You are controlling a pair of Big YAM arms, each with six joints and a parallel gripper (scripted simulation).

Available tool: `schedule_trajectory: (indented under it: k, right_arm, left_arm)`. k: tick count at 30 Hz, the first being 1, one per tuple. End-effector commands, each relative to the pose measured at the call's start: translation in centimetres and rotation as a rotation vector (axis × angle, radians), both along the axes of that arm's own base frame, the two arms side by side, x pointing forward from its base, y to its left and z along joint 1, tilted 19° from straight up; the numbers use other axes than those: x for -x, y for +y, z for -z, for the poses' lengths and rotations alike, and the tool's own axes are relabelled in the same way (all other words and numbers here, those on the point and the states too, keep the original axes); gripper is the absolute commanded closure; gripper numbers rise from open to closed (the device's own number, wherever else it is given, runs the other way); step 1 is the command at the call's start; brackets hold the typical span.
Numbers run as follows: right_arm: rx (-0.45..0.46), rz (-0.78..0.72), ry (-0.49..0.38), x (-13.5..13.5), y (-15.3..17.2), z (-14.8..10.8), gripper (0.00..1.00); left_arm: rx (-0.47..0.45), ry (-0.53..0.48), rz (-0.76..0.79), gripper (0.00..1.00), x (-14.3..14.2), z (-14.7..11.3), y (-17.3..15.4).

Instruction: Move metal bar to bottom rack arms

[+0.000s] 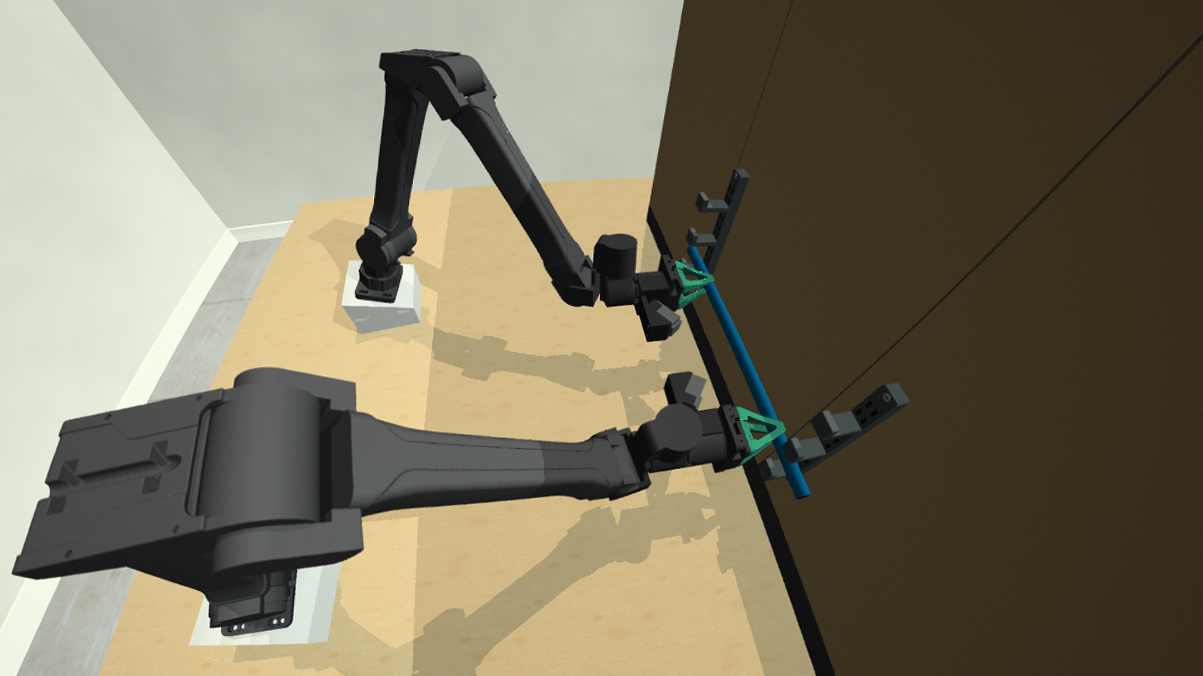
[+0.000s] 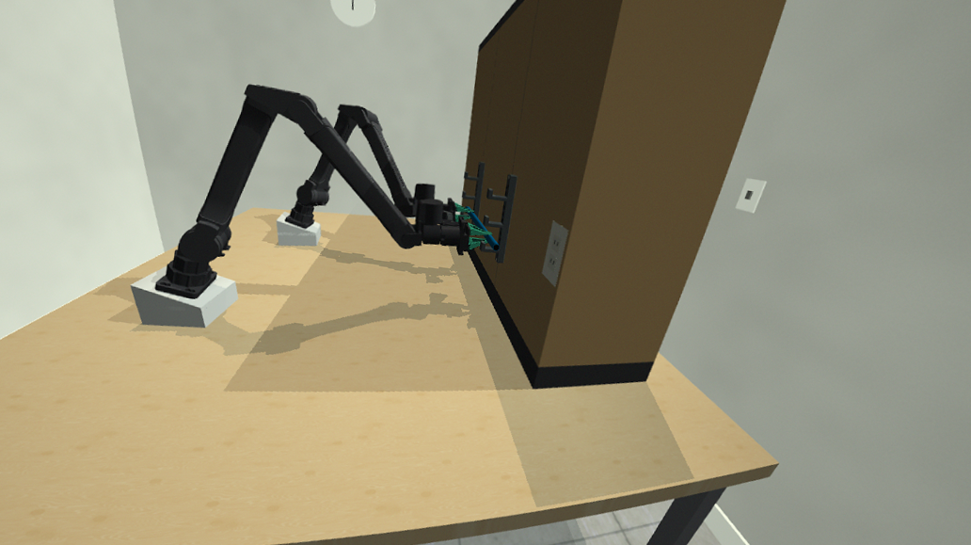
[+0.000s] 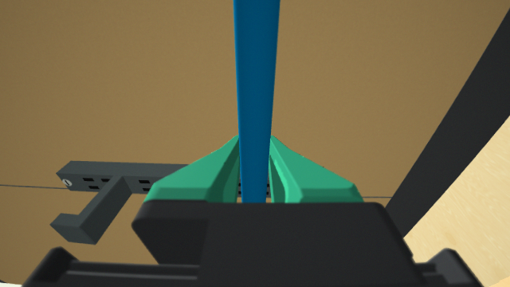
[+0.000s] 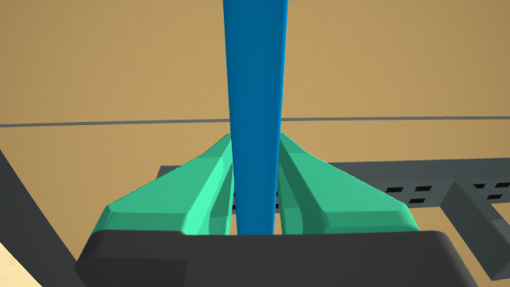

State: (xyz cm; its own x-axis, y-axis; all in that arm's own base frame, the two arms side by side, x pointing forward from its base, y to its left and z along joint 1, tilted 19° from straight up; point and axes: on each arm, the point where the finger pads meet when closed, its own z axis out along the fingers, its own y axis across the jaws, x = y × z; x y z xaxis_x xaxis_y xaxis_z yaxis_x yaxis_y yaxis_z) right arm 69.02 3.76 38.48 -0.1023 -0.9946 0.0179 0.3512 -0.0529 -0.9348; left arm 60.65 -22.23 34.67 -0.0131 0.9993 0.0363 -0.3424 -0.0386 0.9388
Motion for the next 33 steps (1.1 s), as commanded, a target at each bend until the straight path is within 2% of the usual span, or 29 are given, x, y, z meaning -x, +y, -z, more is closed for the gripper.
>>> schedule_trajectory:
  k: [1,14,16,31,33]
  right_arm:
    - [-0.022,-0.015,-0.052,1.38,0.18,-3.76,0.96]
    - [-0.022,-0.015,-0.052,1.38,0.18,-3.76,0.67]
    - [-0.022,-0.015,-0.052,1.38,0.18,-3.76,0.67]
    - [-0.021,-0.026,-0.036,1.33,0.15,-3.82,0.33]
    - [-0.021,-0.026,-0.036,1.33,0.15,-3.82,0.33]
  left_arm:
    - [0.050,-0.058,-0.014,0.96,0.80,-3.56,1.15]
    - [0.050,-0.058,-0.014,0.67,0.80,-3.56,1.15]
    - [0.050,-0.058,-0.014,0.67,0.80,-3.56,1.15]
    - [0.044,-0.043,-0.019,0.33,0.73,-3.25,0.95]
    - [0.044,-0.043,-0.019,0.33,0.73,-3.25,0.95]
